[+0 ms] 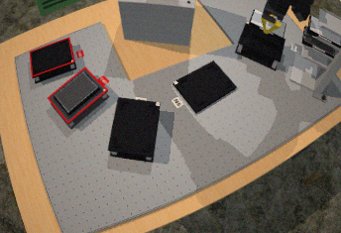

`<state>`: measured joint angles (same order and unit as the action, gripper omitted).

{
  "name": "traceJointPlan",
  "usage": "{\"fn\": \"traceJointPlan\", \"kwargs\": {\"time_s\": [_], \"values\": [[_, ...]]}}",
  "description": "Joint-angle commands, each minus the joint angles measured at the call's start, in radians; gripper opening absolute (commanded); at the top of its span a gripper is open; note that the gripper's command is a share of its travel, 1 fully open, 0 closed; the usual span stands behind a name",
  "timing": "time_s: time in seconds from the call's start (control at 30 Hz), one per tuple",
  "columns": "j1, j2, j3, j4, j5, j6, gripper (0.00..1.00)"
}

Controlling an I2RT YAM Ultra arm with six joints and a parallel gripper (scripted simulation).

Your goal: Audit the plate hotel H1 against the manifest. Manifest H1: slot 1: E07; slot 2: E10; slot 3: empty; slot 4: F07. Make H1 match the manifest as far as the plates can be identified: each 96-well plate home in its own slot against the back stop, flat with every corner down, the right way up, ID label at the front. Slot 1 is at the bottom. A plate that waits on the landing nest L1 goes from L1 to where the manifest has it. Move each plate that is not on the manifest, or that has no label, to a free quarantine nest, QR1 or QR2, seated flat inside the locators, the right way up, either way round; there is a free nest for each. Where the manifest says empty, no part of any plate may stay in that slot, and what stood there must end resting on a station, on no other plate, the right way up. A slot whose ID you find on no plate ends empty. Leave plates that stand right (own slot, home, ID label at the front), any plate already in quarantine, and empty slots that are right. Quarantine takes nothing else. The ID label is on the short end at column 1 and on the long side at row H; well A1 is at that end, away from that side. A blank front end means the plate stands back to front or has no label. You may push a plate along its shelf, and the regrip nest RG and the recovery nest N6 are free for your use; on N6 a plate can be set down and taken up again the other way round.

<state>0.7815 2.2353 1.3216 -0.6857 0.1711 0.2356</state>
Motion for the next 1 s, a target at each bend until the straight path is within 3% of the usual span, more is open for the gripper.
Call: {"fn": "traceJointPlan", "kwargs": {"time_s": [0.0, 0.13, 0.17, 0.23, 0.7, 0.73, 0.97], "values": [[-0.006, -0.013, -0.007, 0.054, 0.002, -0.014, 0.86], [-0.01, 0.021, -0.012, 0.071, 0.001, -0.017, 0.86], [0.005, -0.011, -0.012, 0.078, 0.001, -0.018, 0.86], [0.006, -0.011, 0.009, 0.078, 0.001, -0.018, 0.86], [0.004, -0.015, -0.03, 0.077, 0.001, -0.017, 0.86], [0.004, -0.017, 0.01, 0.07, 0.001, -0.017, 0.86], [0.004, -0.019, 0.004, 0.076, 0.001, -0.017, 0.86]]}}
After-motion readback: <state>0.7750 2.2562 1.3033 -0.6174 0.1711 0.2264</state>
